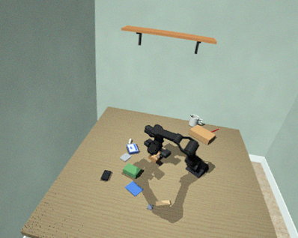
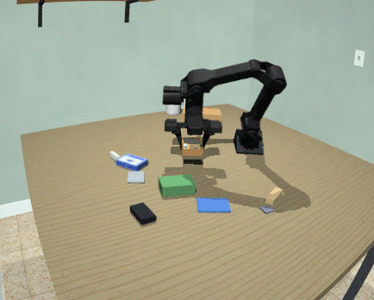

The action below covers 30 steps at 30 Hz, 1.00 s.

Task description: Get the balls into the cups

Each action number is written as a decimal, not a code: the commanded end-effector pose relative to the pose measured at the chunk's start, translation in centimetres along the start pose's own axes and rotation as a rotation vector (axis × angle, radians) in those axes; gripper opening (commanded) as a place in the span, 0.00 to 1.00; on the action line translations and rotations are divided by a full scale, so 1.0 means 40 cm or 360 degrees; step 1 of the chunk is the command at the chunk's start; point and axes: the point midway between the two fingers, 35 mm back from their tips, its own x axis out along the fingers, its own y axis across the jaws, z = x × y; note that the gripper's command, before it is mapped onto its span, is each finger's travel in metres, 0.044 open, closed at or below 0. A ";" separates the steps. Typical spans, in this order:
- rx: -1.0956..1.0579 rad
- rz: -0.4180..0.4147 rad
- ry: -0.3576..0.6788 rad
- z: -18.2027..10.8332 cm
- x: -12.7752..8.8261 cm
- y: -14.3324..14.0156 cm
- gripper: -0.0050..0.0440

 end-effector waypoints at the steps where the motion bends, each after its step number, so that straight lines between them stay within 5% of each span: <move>1: -0.0005 -0.0025 0.0005 0.000 -0.001 0.003 0.10; 30: -0.0005 0.0025 -0.0009 -0.001 -0.002 0.001 0.10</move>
